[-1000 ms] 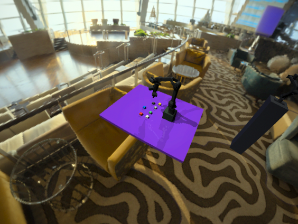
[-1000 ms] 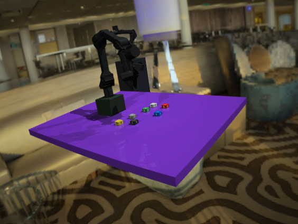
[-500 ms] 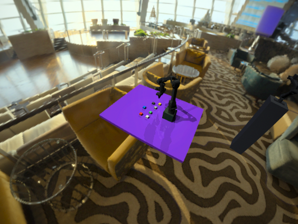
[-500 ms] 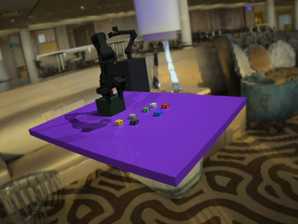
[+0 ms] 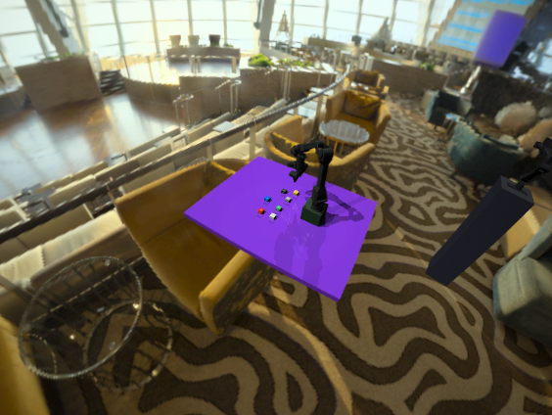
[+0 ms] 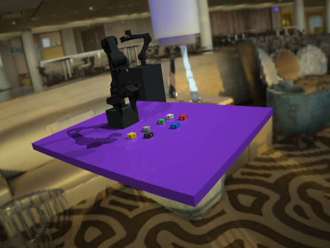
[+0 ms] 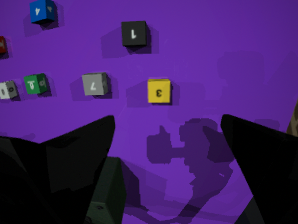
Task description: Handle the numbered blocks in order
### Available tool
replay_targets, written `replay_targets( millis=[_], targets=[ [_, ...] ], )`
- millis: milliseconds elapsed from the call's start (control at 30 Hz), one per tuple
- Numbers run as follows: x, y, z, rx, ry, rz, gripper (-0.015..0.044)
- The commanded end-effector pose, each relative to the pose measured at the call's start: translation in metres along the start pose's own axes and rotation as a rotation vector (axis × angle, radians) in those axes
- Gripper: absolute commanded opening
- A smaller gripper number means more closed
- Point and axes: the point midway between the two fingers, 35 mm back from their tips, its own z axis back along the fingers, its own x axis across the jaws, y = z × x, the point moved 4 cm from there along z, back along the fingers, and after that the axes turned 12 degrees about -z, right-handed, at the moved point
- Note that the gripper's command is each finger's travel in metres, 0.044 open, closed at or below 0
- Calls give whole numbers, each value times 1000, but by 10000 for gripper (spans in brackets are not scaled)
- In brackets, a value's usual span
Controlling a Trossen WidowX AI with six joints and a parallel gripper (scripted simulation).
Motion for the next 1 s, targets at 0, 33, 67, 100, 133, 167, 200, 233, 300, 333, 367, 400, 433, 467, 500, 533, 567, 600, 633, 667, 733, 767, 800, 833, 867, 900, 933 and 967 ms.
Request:
replay_targets(
  millis=[0, 33, 67, 100, 133, 167, 200, 233, 300, 333, 367, 400, 433, 467, 500, 533, 567, 600, 633, 667, 733, 767, 800, 833, 867, 900, 933, 967],
  targets=[
    [18, -1, 0, 3, 0, 0, 400],
    [31, -2, 0, 3, -1, 0, 400],
    [44, -2, 0, 3, -3, 0, 400],
    [57, -2, 0, 3, -4, 0, 400],
    [70, 0, 0, 3, -5, 0, 400],
    [83, 1, 0, 3, -6, 0, 400],
    [93, 3, 0, 4, -7, 0, 400],
    [98, 4, 0, 4, -7, 0, 400],
    [100, 5, 0, 4, -7, 0, 400],
    [100, 5, 0, 4, -7, 0, 400],
    [100, 5, 0, 4, -7, 0, 400],
    [100, 5, 0, 4, -7, 0, 400],
    [100, 5, 0, 4, -7, 0, 400],
    [100, 5, 0, 4, -7, 0, 400],
    [100, 5, 0, 4, -7, 0, 400],
    [100, 5, 0, 4, -7, 0, 400],
    [100, 5, 0, 4, -7, 0, 400],
    [100, 5, 0, 4, -7, 0, 400],
    [100, 5, 0, 4, -7, 0, 400],
    [100, 5, 0, 4, -7, 0, 400],
    [100, 5, 0, 4, -7, 0, 400],
    [100, 5, 0, 4, -7, 0, 400],
    [100, 5, 0, 4, -7, 0, 400],
    [100, 5, 0, 4, -7, 0, 400],
    [100, 5, 0, 4, -7, 0, 400],
    [100, 5, 0, 4, -7, 0, 400],
    [100, 5, 0, 4, -7, 0, 400],
    [102, 5, 0, 4, -8, 0, 400]
  ],
)
